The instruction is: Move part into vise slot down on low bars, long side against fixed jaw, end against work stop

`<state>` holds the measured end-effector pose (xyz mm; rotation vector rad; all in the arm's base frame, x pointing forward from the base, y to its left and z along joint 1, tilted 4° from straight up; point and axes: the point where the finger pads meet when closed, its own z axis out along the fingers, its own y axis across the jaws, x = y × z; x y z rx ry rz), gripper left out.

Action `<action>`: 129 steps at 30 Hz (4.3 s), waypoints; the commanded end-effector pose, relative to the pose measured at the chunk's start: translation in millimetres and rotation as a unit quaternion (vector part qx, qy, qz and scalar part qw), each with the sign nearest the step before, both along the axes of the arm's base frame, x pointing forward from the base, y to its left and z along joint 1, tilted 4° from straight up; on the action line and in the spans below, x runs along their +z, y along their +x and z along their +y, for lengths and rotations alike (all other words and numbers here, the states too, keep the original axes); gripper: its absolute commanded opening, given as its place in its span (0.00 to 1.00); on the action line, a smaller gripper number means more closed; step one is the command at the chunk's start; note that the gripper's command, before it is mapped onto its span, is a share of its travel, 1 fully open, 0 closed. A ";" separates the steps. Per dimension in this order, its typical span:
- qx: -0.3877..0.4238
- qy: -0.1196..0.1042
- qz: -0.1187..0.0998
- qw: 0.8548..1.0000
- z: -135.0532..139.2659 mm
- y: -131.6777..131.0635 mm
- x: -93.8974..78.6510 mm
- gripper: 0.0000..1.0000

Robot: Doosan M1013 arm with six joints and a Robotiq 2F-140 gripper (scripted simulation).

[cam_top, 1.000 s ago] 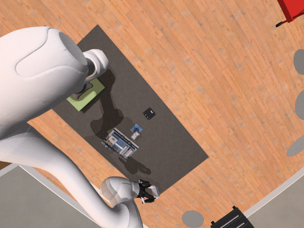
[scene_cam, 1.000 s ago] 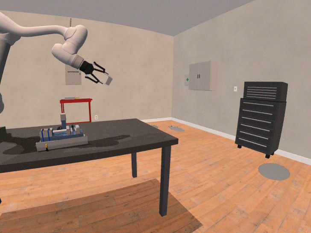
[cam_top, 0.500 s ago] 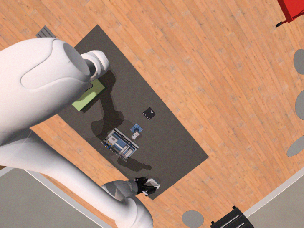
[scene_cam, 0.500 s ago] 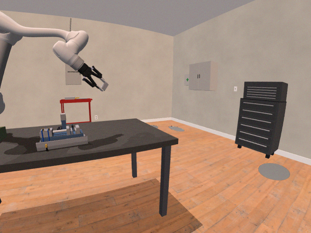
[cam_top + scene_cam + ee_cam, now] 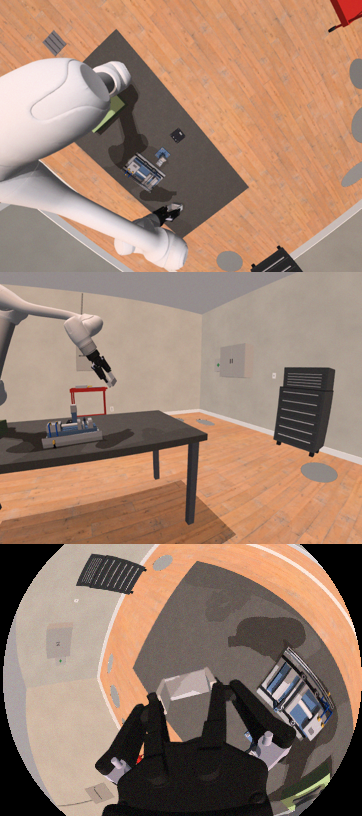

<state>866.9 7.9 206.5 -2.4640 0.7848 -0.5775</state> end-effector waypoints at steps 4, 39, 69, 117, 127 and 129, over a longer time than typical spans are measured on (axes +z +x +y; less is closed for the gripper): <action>0.094 -0.064 0.036 0.993 -17.4 -30.6 -21.2 0.00; 0.331 -0.206 0.168 0.905 -107.4 -141.0 -65.3 0.00; 0.364 -0.223 0.193 0.883 -127.0 -159.6 -67.2 0.00; 0.365 -0.224 0.193 0.883 -126.9 -159.6 -68.2 0.00; 0.367 -0.224 0.192 0.882 -126.7 -159.6 -74.2 0.00; 0.367 -0.224 0.192 0.882 -126.7 -159.6 -75.1 0.00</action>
